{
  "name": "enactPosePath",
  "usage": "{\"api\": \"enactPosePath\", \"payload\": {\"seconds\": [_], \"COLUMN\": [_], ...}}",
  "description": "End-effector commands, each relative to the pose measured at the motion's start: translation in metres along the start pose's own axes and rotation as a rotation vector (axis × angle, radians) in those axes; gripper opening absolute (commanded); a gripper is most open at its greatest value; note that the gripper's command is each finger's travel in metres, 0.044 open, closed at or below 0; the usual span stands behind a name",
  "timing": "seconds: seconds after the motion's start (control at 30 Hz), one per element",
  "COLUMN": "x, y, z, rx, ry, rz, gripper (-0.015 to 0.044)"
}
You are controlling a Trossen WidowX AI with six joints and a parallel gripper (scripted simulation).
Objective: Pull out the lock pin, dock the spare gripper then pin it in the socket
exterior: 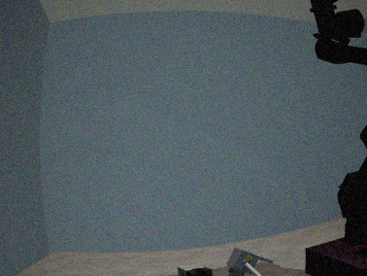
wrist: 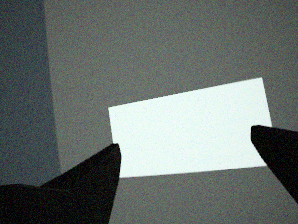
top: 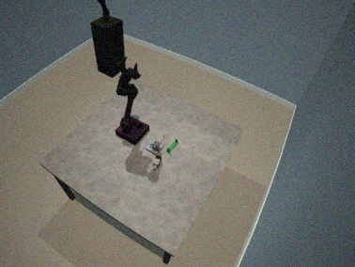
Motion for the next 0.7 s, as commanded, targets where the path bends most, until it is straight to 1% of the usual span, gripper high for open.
{"api": "enactPosePath", "payload": {"seconds": [0.0,0.1,0.27,0.47,0.67], "x": [0.001,0.012,0.048,0.071,0.099], "y": [0.000,0.007,0.037,0.063,0.116], "z": [0.000,-0.002,-0.010,-0.017,-0.032], "rx": [-0.001,-0.015,-0.081,-0.144,-0.285], "ry": [0.003,0.049,0.207,0.315,0.482], "rz": [0.003,0.042,0.186,0.262,0.352], "gripper": [0.0374,0.0300,0.0300,0.0300,0.0300]}}
Point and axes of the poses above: the point midway between the two fingers, 35 mm back from their tips, its own z axis out along the fingers, its own y axis across the jaws, x = y × z, the point moved 5 cm from there along -z, back along the fingers, and after that the axes turned 15 degrees about -z, right-handed, at the moved point
